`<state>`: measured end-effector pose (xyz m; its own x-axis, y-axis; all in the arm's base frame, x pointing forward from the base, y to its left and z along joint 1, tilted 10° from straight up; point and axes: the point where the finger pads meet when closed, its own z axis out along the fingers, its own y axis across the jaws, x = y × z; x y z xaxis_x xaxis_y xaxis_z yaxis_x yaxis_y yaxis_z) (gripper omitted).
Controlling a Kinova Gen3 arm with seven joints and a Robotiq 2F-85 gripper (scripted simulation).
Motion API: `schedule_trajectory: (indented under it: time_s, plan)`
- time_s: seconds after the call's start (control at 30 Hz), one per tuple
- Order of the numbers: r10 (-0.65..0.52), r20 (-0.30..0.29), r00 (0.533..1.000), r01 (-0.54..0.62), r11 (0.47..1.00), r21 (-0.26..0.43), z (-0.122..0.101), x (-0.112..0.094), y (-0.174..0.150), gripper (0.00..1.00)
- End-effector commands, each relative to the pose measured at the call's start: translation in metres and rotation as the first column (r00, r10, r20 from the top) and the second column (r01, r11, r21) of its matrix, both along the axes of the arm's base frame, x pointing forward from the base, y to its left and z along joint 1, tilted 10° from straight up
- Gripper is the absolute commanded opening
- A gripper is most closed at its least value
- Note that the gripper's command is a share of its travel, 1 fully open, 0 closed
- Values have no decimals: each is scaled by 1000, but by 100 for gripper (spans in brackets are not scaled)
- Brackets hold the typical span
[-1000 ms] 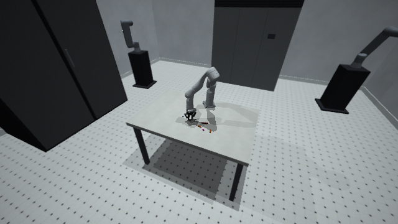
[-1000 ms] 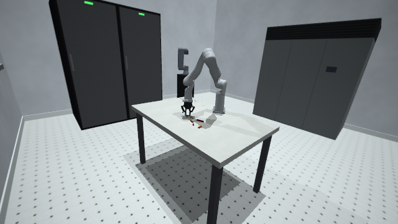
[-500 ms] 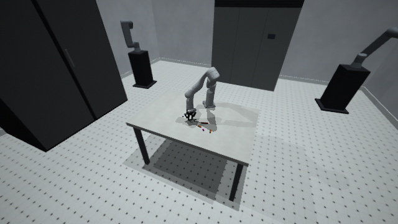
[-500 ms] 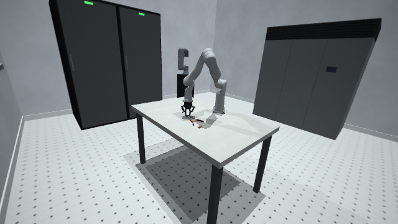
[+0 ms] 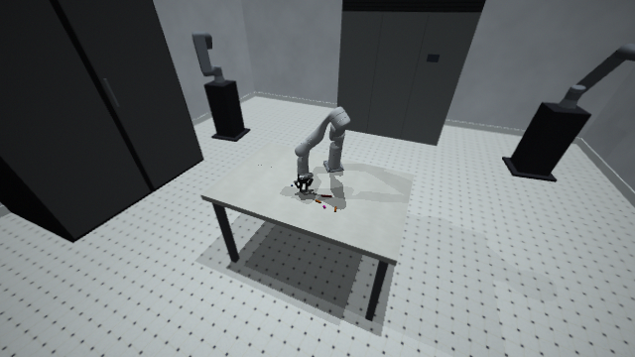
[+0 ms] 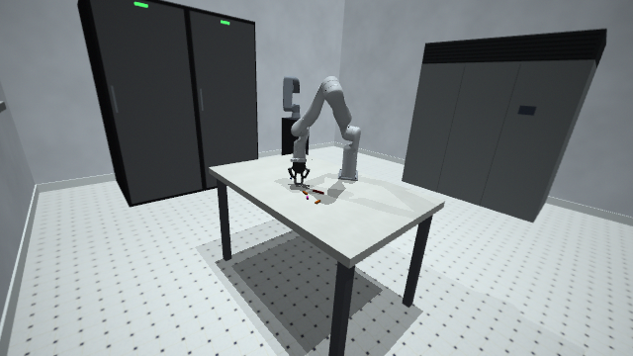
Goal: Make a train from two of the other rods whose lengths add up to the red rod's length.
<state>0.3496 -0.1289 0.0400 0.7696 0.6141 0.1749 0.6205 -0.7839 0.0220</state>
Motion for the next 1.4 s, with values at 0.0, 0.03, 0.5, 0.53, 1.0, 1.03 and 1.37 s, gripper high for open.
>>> schedule_trajectory:
  time_s: [0.0,0.03,0.5,0.53,1.0,1.03,1.37]
  plan:
    - [0,1,1000,0,1000,0,0,0,0,34]
    - [0,1,1000,0,1000,0,0,0,0,34]
    - [0,1,1000,0,1000,0,0,0,0,46]
    - [0,1,1000,0,1000,0,0,0,0,46]
    - [0,1,1000,0,1000,0,18,-2,-2,46]
    - [0,1,1000,0,1000,0,18,-2,-2,46]
    - [0,1,1000,0,1000,0,69,-10,-7,46]
